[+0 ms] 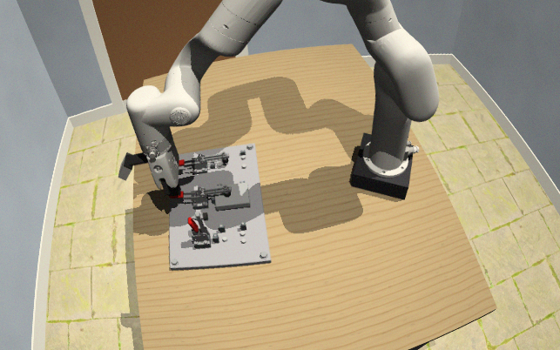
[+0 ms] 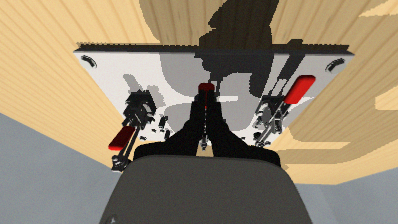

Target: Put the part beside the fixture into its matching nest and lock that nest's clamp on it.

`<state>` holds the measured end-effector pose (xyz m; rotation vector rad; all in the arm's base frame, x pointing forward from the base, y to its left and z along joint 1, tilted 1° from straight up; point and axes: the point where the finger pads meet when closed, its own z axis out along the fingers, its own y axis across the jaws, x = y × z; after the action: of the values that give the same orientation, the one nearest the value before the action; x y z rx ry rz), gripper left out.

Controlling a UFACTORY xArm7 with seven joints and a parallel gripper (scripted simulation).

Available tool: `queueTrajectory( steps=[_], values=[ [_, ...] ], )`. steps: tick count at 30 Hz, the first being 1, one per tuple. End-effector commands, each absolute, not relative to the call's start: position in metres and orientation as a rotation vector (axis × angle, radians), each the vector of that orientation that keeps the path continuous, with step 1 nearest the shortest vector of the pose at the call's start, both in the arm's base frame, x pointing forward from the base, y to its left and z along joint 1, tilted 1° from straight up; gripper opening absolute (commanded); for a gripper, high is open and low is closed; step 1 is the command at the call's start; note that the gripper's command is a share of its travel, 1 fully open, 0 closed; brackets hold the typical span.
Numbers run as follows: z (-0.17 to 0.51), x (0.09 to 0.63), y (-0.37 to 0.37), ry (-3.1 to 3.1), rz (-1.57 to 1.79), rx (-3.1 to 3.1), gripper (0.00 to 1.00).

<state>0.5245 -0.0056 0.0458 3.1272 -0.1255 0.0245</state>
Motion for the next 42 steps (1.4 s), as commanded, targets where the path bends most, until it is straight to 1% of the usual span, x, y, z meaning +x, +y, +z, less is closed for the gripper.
queueTrajectory(
  steps=[1,42],
  values=[
    [0.0464,0.5261,-0.0056,-0.126,0.032,3.127,0.00],
    [0.0428,0.5261,-0.0056,-0.126,0.032,3.127,0.00]
  ],
)
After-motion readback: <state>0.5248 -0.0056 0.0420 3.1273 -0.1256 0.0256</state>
